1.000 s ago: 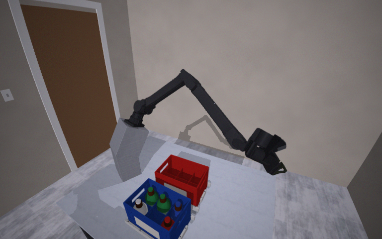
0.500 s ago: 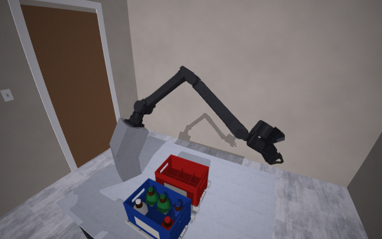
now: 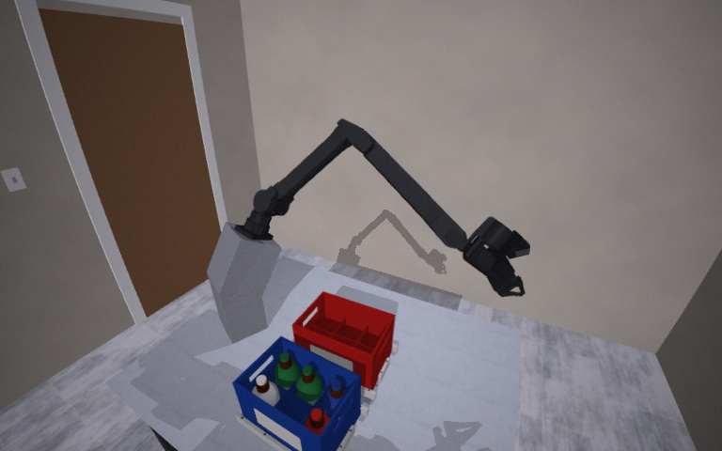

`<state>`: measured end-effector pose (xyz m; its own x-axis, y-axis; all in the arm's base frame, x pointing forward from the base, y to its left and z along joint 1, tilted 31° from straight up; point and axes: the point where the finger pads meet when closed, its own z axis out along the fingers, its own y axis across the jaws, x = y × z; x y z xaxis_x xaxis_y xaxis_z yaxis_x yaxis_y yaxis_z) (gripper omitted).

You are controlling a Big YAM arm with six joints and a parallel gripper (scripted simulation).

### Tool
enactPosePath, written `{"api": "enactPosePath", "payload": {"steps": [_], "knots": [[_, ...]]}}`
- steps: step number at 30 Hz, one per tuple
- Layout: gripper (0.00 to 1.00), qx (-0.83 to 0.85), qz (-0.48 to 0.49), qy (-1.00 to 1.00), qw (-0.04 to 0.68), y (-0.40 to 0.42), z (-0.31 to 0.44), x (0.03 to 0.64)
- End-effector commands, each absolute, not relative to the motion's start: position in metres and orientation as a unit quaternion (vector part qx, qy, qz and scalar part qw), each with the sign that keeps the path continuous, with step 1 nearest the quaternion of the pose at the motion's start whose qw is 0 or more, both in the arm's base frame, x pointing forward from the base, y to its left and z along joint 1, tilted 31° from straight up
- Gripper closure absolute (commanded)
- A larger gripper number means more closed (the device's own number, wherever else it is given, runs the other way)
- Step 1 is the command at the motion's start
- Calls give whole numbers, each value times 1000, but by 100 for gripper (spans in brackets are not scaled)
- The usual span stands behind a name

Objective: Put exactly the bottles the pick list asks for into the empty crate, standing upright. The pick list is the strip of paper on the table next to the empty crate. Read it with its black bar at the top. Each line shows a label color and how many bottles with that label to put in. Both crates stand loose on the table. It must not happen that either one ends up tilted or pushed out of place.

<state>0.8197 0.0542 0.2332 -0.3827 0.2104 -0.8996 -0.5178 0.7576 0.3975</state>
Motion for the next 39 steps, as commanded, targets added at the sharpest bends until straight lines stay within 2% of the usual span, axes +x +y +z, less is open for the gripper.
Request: {"api": "enactPosePath", "payload": {"steps": [1, 4, 5, 7, 17, 18, 19, 20, 26, 27, 28, 29, 30, 35, 39], "knots": [[39, -120, 331, 755, 553, 79, 261, 810], [39, -126, 331, 762, 543, 92, 269, 804], [39, -138, 329, 756, 548, 97, 297, 809], [39, -127, 331, 772, 528, 104, 268, 795], [39, -134, 330, 774, 523, 135, 287, 777], [39, -145, 328, 773, 523, 140, 307, 779], [39, -143, 327, 774, 523, 143, 307, 776], [39, -135, 330, 788, 502, 146, 278, 764], [39, -131, 335, 781, 511, 168, 288, 747], [39, -141, 328, 795, 490, 172, 284, 742], [39, -154, 325, 790, 497, 176, 314, 747], [39, -153, 324, 790, 497, 179, 314, 744], [39, -146, 326, 804, 475, 182, 284, 730], [39, -146, 326, 804, 475, 192, 286, 720], [39, -165, 319, 806, 471, 206, 318, 714]]}}
